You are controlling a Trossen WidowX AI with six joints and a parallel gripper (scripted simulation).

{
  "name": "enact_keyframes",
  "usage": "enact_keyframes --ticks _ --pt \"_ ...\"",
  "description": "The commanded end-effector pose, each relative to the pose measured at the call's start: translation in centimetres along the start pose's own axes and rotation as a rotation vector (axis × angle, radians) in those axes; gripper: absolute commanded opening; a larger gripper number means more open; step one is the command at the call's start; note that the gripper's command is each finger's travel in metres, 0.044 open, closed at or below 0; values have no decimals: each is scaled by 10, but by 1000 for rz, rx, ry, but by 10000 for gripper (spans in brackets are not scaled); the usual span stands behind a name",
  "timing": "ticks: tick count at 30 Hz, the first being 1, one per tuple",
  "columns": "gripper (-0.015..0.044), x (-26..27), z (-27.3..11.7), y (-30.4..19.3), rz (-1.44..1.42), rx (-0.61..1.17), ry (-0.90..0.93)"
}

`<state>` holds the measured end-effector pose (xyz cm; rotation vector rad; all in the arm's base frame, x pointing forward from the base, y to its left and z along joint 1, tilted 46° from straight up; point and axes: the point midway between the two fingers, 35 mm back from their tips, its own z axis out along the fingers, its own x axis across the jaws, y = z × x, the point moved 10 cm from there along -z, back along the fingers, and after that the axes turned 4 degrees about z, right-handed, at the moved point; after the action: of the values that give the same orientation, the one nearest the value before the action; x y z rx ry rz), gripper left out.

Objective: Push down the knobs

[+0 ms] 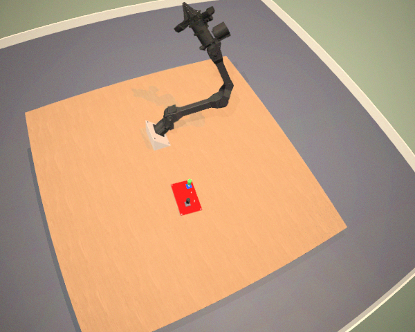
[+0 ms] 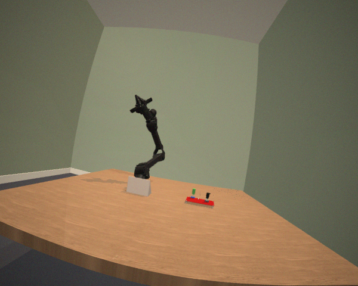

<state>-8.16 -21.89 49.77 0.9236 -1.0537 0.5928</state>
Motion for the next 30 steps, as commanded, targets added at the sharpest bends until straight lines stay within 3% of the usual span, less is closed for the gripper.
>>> enact_keyframes --ticks 1,15,30 --pt "0 -6 9 -20 -40 104 -31" --pt "0 -24 20 -100 -193 491 -107" --pt "0 -41 1 -189 -389 926 -118"
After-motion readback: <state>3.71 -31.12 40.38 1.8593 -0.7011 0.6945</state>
